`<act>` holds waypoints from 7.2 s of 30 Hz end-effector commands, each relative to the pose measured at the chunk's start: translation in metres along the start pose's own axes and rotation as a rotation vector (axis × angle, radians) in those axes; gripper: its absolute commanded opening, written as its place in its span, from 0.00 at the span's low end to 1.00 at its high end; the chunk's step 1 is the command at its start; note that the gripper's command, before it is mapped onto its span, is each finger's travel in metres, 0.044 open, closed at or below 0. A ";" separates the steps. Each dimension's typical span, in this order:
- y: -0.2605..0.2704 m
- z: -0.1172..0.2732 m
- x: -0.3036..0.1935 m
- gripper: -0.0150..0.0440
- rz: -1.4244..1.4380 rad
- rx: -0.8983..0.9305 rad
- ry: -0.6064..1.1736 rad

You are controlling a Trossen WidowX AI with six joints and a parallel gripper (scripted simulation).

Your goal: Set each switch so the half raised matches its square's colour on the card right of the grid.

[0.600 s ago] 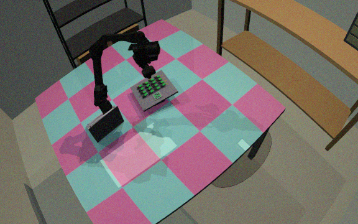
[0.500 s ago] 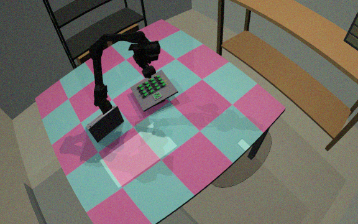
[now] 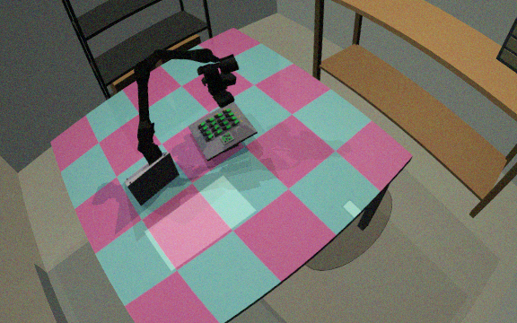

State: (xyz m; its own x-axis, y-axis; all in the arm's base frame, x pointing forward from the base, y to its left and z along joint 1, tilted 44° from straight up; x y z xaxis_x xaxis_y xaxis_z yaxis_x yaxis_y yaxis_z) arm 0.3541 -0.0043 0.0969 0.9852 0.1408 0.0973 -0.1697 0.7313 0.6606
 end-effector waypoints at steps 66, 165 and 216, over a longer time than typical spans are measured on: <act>0.006 -0.060 -0.002 0.25 -0.003 0.005 -0.025; -0.046 -0.058 -0.014 0.25 -0.003 0.002 -0.024; -0.046 -0.063 -0.014 0.25 -0.003 0.002 -0.024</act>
State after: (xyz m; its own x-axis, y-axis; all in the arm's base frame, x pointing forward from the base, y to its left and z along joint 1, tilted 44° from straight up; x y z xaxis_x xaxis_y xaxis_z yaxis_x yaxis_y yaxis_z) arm 0.3466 0.0002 0.0196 0.9855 0.1255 0.1143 -0.1697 0.7331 0.6586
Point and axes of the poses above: the point midway between the two fingers, 35 mm back from their tips, its own z axis back along the fingers, its own y axis across the jaws, x = y × z, the point moved 5 cm from there along z, back along the fingers, and after that the axes turned 13 degrees about z, right-handed, at the moved point
